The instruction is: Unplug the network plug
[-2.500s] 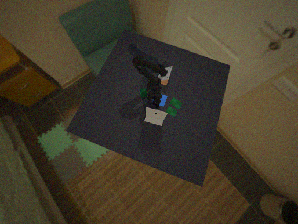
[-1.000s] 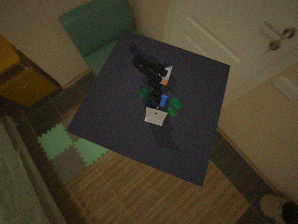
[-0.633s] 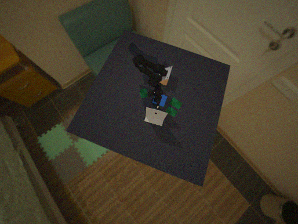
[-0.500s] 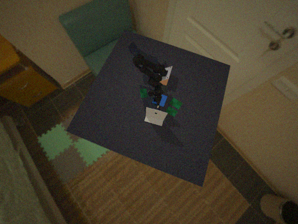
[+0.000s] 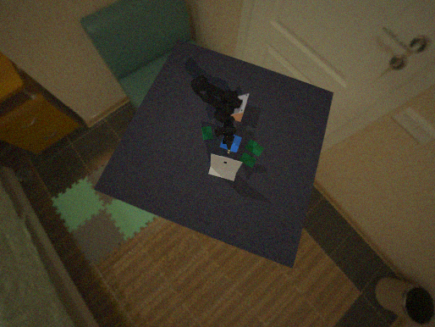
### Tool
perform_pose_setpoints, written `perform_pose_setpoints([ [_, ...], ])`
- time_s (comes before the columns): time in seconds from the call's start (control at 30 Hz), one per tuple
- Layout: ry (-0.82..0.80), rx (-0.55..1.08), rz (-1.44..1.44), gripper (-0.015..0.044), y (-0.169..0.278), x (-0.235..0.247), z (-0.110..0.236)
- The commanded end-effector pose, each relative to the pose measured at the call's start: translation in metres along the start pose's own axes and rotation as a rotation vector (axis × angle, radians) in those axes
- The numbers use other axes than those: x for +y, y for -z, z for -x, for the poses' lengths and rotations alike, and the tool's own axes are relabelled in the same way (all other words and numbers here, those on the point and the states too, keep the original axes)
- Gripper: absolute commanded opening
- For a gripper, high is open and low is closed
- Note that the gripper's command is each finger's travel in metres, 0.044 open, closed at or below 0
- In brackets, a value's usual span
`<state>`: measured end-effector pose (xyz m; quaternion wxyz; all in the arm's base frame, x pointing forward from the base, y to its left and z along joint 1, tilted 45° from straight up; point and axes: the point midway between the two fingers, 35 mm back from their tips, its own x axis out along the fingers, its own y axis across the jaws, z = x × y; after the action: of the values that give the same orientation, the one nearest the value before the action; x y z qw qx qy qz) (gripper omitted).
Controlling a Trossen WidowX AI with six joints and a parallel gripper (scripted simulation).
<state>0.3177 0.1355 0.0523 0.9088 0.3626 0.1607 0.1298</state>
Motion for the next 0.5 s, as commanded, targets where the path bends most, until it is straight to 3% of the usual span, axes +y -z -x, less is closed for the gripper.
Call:
perform_pose_setpoints([
  [0.0,0.008,0.000,-0.006,0.0000,0.0007,-0.0011,0.0045],
  [0.47,0.006,0.005,-0.001,0.0000,0.0030,0.0087,0.0064],
])
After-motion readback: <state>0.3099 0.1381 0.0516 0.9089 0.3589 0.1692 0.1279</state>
